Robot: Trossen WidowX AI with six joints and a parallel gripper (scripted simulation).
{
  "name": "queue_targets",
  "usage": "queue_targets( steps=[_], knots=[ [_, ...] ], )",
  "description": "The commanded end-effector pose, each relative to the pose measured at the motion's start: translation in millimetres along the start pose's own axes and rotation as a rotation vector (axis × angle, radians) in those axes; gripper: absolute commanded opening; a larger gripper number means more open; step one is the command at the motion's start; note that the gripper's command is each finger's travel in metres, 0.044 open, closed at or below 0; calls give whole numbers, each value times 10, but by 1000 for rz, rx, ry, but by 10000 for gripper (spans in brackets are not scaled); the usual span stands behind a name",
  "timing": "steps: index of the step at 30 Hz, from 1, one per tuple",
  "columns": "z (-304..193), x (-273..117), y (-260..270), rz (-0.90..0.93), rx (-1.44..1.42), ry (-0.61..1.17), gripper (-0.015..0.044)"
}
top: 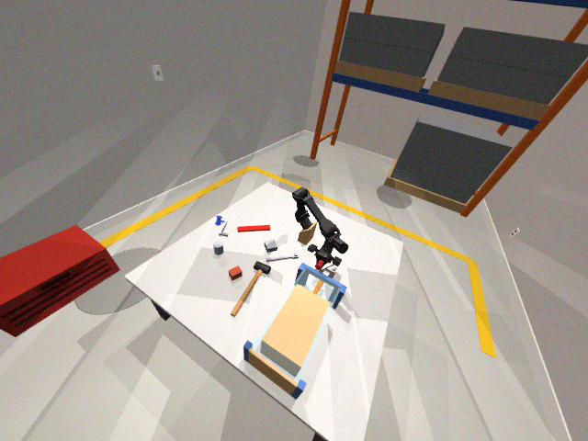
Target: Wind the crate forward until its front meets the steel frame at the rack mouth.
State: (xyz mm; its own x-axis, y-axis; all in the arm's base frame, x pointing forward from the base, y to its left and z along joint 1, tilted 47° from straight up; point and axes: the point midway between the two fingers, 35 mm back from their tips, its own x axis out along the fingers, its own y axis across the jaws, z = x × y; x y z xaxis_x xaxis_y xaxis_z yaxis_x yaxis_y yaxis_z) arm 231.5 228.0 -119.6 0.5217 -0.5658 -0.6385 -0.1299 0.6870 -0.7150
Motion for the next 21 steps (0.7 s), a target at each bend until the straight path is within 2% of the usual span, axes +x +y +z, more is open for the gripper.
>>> queue_targets(
  steps=[1, 21],
  knots=[
    [37, 29, 105, 4, 7, -4, 0],
    [90, 45, 392, 5, 8, -5, 0]
  ],
)
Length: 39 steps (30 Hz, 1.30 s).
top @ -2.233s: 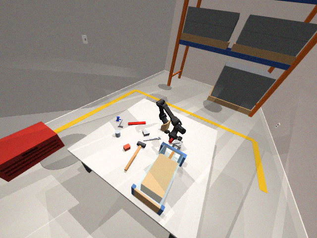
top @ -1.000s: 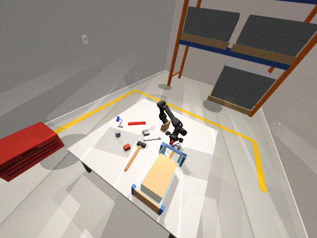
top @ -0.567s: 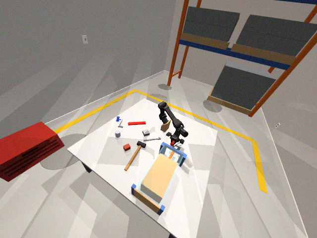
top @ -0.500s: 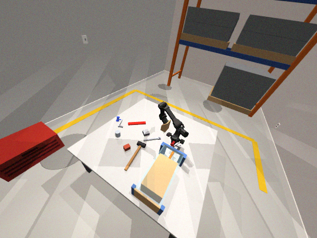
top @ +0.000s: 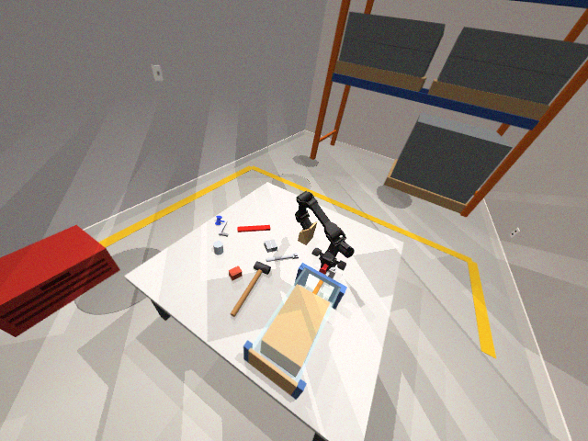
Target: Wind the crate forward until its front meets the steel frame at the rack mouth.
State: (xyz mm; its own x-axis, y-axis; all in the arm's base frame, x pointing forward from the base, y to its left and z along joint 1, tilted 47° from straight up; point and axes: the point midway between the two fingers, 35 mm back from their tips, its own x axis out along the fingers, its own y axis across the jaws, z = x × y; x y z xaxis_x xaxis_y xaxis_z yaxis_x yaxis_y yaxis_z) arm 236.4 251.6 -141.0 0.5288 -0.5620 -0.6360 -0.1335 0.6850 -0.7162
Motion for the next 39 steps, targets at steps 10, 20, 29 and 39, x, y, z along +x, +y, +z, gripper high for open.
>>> queue_targets(
  steps=[10, 20, 29, 39],
  knots=[
    [0, 10, 231, 6, 13, 4, 0],
    [-22, -5, 376, 7, 14, 4, 0],
    [-57, -26, 499, 8, 14, 4, 0],
    [-114, -58, 632, 9, 14, 4, 0]
  ],
)
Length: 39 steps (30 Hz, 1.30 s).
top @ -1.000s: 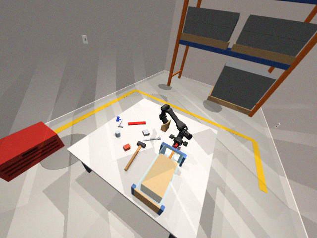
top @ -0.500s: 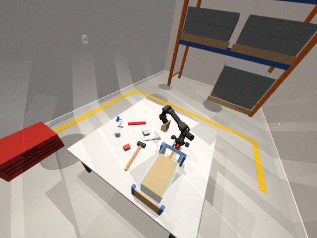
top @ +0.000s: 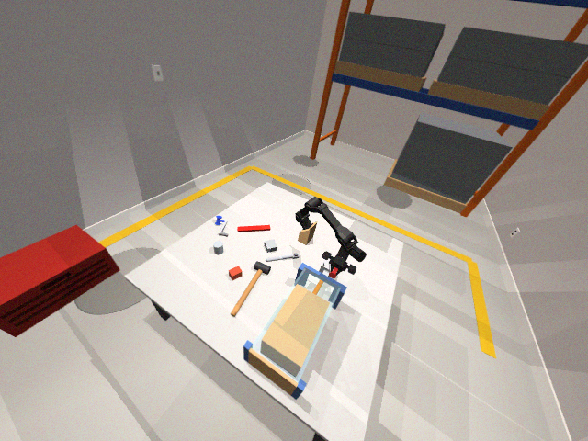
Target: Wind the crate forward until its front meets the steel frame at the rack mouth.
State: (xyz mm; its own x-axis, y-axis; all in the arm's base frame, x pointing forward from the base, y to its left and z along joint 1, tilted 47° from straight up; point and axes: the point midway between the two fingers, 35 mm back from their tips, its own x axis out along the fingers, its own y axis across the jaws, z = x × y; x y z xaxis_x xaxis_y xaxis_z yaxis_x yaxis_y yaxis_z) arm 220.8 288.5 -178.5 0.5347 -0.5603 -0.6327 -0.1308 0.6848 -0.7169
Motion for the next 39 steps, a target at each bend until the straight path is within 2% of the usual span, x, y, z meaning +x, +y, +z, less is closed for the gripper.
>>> queue_targets(
  steps=[1, 39],
  knots=[
    [-55, -12, 105, 11, 12, 11, 0],
    [-421, -203, 483, 15, 12, 12, 0]
  ],
)
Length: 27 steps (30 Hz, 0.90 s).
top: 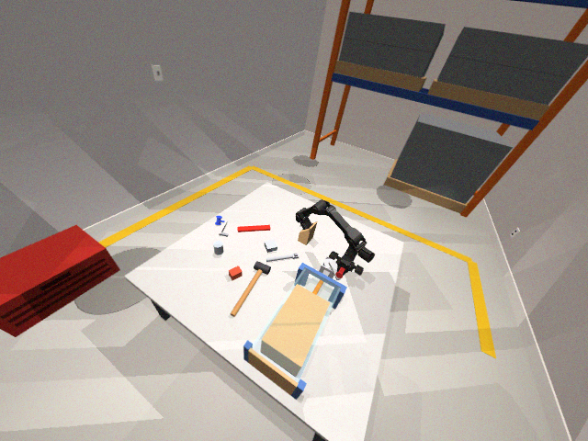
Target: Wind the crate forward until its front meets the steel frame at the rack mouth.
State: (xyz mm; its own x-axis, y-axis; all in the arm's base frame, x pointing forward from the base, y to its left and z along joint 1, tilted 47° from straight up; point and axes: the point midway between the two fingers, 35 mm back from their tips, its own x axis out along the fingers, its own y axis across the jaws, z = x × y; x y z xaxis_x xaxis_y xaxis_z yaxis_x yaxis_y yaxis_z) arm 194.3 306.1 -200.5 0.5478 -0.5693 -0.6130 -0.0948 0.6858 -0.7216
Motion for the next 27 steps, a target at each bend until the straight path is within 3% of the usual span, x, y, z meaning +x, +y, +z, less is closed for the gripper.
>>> queue_targets(
  steps=[1, 27],
  knots=[
    [-229, -112, 165, 37, -17, 26, 0],
    [-565, -285, 256, 39, -18, 28, 0]
  ],
)
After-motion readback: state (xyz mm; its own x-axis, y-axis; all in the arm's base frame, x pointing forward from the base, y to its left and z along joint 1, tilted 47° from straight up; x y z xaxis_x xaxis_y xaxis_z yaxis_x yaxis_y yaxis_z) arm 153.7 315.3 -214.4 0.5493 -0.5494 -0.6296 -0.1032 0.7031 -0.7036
